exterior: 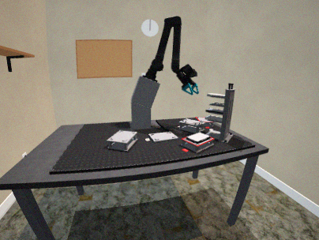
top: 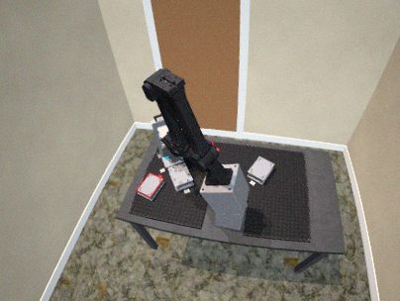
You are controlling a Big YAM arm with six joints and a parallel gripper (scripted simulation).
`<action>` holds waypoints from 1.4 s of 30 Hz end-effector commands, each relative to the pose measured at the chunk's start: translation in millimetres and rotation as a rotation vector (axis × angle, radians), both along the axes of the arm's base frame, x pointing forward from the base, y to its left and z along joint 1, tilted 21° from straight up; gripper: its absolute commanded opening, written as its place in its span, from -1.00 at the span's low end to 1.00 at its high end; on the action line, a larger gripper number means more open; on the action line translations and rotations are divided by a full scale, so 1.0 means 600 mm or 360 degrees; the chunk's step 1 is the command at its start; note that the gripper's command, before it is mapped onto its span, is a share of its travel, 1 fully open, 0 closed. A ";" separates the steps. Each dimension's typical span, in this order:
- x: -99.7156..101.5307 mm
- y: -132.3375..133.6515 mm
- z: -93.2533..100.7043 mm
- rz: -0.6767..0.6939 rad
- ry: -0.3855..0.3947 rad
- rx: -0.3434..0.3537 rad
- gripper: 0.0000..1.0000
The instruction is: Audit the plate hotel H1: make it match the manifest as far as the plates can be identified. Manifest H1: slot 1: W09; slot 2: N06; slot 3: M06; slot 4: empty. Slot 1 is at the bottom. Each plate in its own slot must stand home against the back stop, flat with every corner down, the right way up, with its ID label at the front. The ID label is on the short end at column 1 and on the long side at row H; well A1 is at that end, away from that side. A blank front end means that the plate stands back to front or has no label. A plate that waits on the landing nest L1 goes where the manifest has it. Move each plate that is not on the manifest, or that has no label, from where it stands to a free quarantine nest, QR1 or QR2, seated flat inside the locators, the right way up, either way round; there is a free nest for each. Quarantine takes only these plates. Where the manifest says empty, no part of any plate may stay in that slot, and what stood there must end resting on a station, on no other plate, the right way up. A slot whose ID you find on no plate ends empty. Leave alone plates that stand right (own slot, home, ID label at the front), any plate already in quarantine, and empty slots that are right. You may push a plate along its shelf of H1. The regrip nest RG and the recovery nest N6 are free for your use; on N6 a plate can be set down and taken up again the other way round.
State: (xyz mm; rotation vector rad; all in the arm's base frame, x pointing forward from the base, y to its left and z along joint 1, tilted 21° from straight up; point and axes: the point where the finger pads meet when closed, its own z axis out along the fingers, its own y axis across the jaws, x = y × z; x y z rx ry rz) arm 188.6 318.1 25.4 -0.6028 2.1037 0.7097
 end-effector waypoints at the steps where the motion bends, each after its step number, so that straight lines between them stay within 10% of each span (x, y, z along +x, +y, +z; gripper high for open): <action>1: 0.017 0.012 0.007 -0.0010 -0.0019 0.0001 1.00; 42: 0.083 0.061 0.030 -0.0012 -0.0026 0.0011 1.00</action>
